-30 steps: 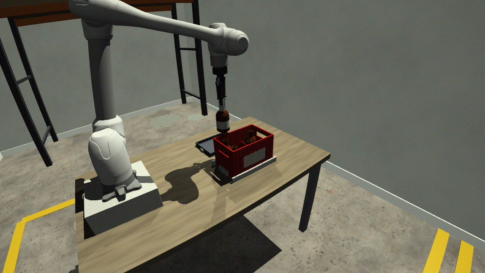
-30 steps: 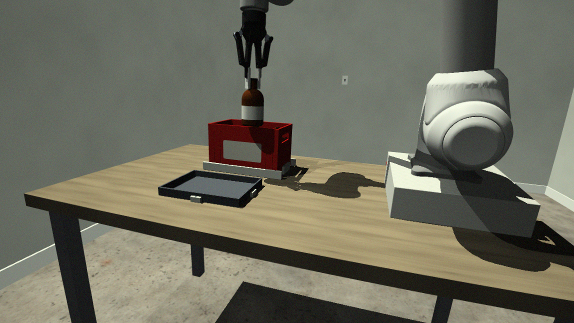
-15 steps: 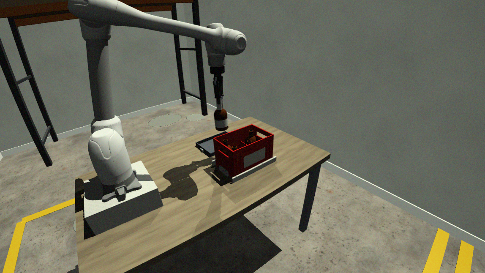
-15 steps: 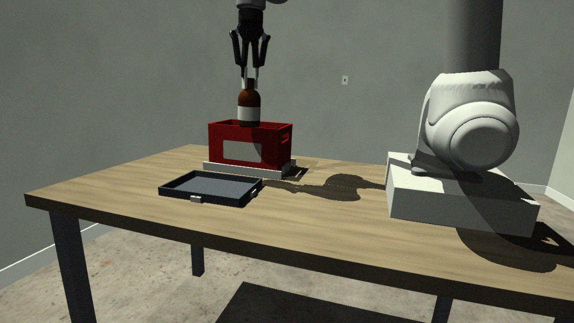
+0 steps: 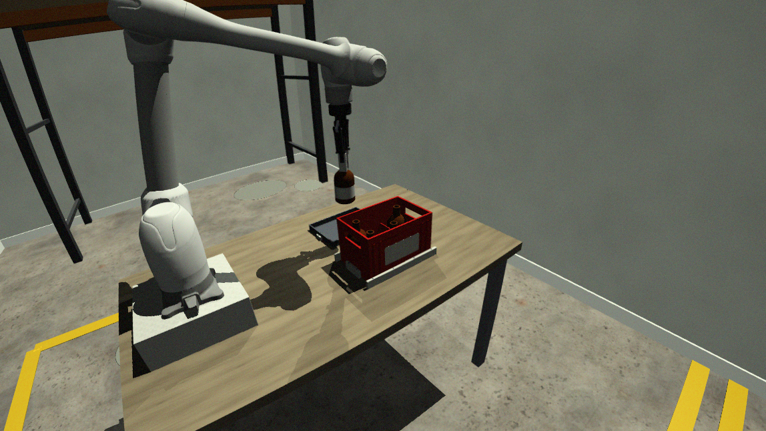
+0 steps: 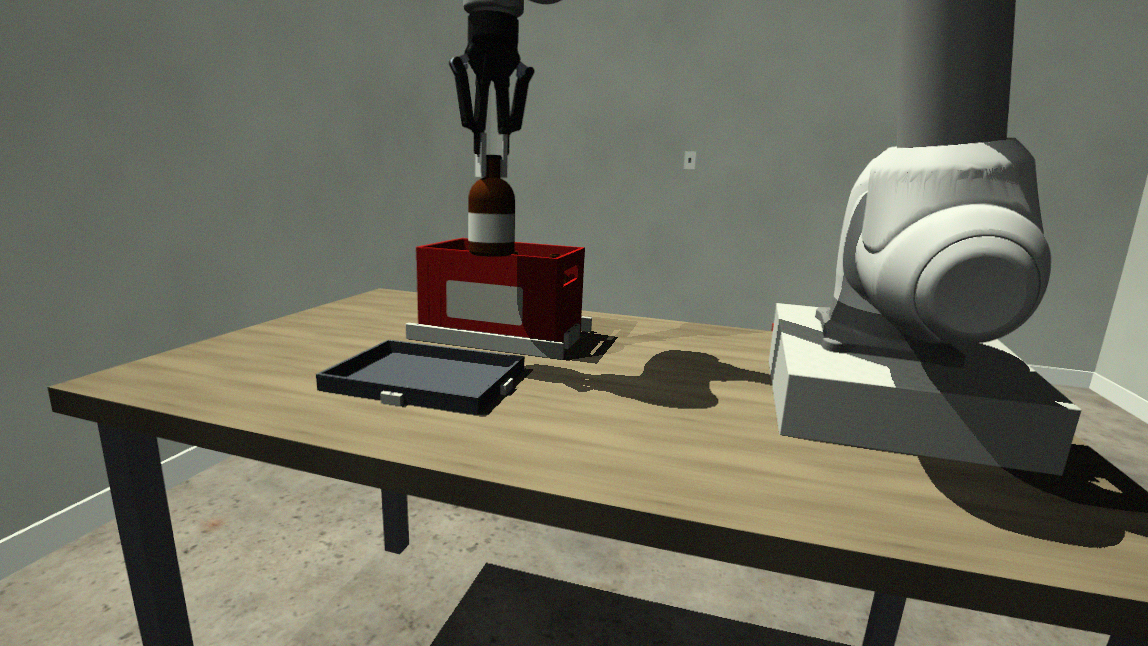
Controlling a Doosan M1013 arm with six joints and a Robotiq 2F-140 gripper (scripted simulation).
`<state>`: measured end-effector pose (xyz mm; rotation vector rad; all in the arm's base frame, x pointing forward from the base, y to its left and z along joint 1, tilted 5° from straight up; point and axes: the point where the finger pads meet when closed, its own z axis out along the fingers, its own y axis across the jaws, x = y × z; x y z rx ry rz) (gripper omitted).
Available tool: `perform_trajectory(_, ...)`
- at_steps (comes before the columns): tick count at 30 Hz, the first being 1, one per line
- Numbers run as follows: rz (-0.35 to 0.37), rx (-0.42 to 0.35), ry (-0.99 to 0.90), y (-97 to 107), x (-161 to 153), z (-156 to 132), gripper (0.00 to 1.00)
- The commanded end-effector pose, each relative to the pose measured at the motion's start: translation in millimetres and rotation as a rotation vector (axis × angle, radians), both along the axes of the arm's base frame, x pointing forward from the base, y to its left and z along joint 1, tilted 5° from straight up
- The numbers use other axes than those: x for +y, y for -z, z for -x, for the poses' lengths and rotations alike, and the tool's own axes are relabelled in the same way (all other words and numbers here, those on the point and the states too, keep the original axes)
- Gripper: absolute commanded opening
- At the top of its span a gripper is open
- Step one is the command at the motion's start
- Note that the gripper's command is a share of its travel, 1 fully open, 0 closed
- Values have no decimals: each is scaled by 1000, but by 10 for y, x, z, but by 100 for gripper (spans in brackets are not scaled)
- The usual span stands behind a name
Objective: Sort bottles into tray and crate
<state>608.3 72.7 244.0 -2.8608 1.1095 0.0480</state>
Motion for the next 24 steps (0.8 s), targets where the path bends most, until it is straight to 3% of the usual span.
perform_trajectory(1,0,0,0,-5,50,10,0)
perform_trajectory(24,0,0,0,-37,461,45,0)
